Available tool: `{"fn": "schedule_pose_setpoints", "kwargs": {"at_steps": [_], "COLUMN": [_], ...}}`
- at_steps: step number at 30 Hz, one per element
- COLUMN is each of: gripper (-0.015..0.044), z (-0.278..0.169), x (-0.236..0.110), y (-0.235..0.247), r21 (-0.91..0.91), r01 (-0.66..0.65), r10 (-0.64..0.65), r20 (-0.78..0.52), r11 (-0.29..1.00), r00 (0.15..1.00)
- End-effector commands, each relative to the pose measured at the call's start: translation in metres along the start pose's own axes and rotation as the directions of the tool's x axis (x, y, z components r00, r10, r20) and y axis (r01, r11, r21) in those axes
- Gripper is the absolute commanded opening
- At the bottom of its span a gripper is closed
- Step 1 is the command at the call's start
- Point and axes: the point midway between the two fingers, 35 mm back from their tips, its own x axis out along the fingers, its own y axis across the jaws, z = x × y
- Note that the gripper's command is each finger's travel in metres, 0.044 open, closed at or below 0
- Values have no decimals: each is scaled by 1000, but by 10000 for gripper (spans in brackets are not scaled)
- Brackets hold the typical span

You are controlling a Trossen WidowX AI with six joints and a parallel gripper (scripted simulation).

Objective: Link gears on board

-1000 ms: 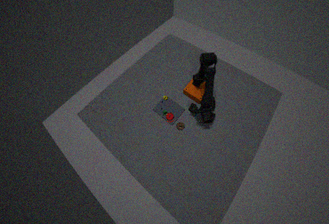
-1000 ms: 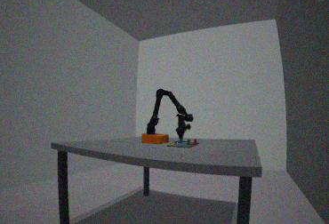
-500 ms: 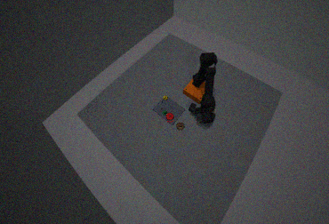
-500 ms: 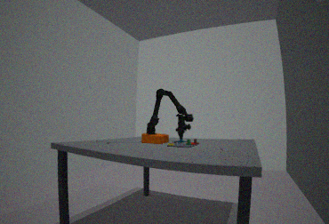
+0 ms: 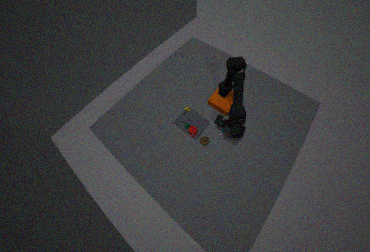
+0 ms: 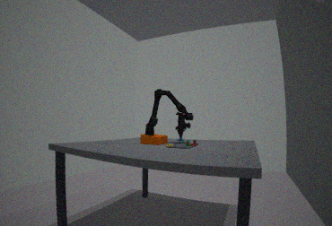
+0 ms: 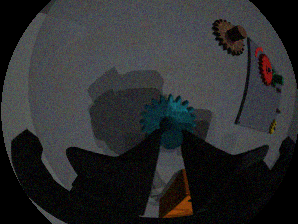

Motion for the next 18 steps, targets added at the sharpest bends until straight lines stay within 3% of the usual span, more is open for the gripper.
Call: {"fn": "schedule_pose_setpoints", "kwargs": {"at_steps": [1,18], "gripper": [0,0], "z": [4,6], "x": [-13,-57], "y": [2,4], "r21": [5,5], "r01": [-3,-4], "r10": [3,4], "r20": [12,13], "r11": [1000,1000], "r00": [1000,1000]}}
